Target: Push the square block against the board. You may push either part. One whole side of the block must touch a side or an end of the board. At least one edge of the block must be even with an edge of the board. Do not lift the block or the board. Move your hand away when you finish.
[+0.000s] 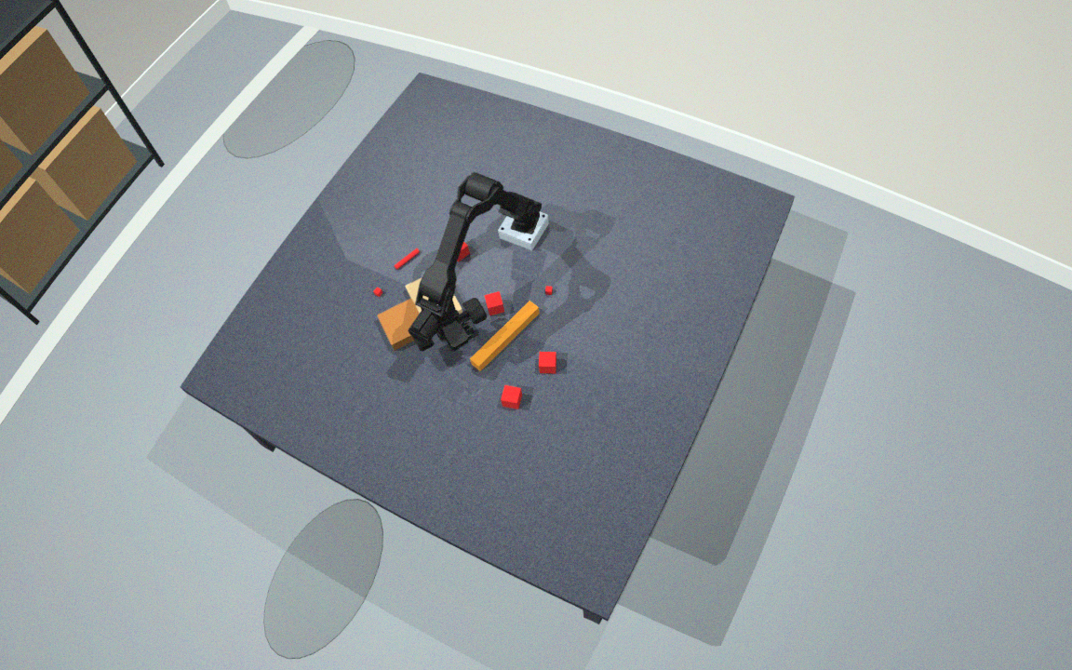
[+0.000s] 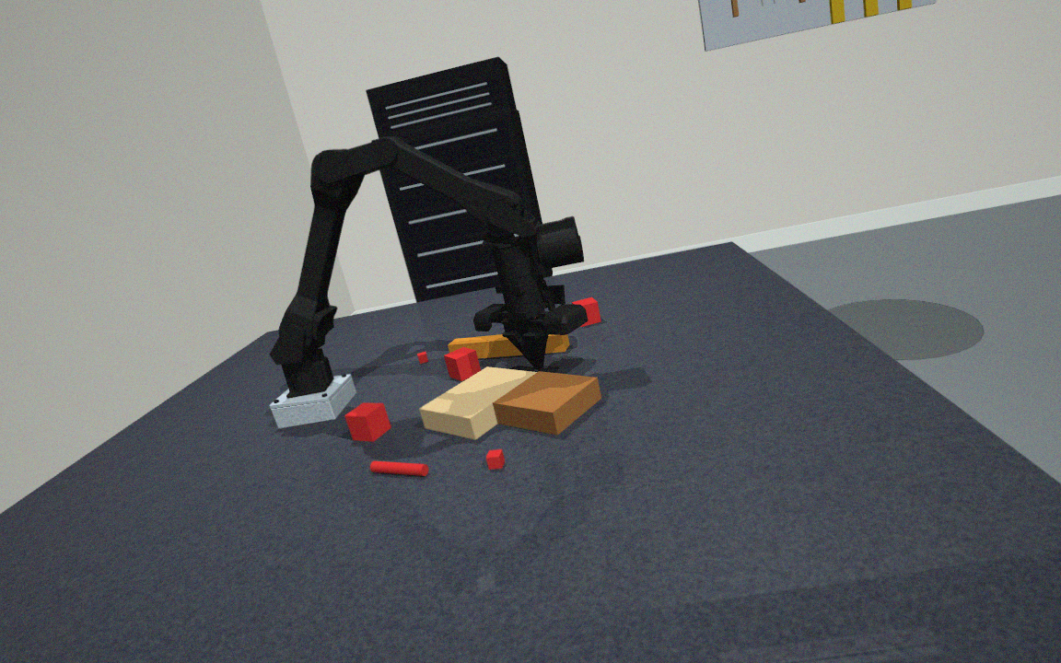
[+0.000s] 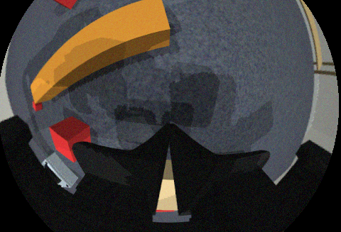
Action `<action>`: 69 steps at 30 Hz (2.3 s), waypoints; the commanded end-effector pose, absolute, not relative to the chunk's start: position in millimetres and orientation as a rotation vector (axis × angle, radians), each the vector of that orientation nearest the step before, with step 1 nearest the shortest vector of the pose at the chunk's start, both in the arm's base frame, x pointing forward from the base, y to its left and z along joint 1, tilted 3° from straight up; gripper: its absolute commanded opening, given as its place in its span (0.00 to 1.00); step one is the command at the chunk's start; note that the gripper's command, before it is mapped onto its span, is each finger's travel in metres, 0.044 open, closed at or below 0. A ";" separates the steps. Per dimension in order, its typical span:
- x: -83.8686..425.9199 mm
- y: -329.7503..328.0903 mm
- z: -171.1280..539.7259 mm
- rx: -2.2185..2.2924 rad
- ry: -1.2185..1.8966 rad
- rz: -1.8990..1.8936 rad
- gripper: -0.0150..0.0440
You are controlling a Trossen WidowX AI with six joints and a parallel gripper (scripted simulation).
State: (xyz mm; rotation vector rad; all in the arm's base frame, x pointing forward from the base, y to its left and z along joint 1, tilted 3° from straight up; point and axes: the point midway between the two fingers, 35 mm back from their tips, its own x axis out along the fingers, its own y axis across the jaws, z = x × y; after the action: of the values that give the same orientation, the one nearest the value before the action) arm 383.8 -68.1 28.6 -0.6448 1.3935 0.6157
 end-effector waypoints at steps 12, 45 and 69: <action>380.8 -73.0 81.2 -0.607 1.393 0.567 0.25; 331.8 -149.1 77.8 0.307 1.469 -0.281 0.25; 287.1 -192.7 74.5 0.962 1.295 -0.897 0.25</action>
State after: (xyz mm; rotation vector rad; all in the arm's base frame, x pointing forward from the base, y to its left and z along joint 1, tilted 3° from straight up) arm 293.8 -189.7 76.9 0.8763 1.3223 -0.8244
